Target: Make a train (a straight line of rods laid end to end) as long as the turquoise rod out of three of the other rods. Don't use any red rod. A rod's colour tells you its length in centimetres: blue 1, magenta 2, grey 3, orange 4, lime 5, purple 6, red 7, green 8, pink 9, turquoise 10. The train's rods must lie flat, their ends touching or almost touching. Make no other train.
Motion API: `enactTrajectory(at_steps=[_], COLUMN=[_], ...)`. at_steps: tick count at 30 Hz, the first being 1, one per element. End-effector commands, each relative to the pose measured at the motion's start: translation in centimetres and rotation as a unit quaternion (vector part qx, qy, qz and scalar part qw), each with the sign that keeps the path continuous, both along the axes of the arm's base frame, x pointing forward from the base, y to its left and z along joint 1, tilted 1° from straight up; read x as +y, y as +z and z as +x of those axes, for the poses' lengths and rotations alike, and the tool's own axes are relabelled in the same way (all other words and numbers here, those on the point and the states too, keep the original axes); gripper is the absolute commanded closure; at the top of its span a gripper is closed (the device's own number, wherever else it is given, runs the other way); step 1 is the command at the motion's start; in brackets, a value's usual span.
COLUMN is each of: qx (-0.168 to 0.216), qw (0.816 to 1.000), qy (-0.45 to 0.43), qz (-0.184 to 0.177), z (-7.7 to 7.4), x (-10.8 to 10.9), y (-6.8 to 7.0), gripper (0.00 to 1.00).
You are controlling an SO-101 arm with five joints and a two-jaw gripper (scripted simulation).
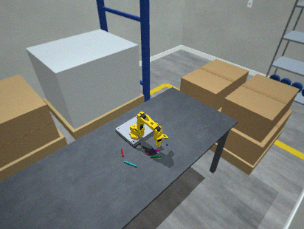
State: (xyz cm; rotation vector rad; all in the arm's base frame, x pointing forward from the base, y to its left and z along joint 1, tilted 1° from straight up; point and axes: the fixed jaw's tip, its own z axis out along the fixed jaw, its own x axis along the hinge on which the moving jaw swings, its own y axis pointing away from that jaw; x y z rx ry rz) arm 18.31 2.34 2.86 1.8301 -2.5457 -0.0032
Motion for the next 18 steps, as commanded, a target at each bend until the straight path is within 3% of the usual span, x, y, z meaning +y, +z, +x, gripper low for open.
enactTrajectory(at_steps=[1,18], qx=[-0.009,-0.009], qw=[1.0,1.0], qy=[-0.002,-0.003], qz=[0.002,0.002], z=[0.31,0.66], x=[0.12,-0.12], y=[0.29,-0.01], gripper=[0.82,0.81])
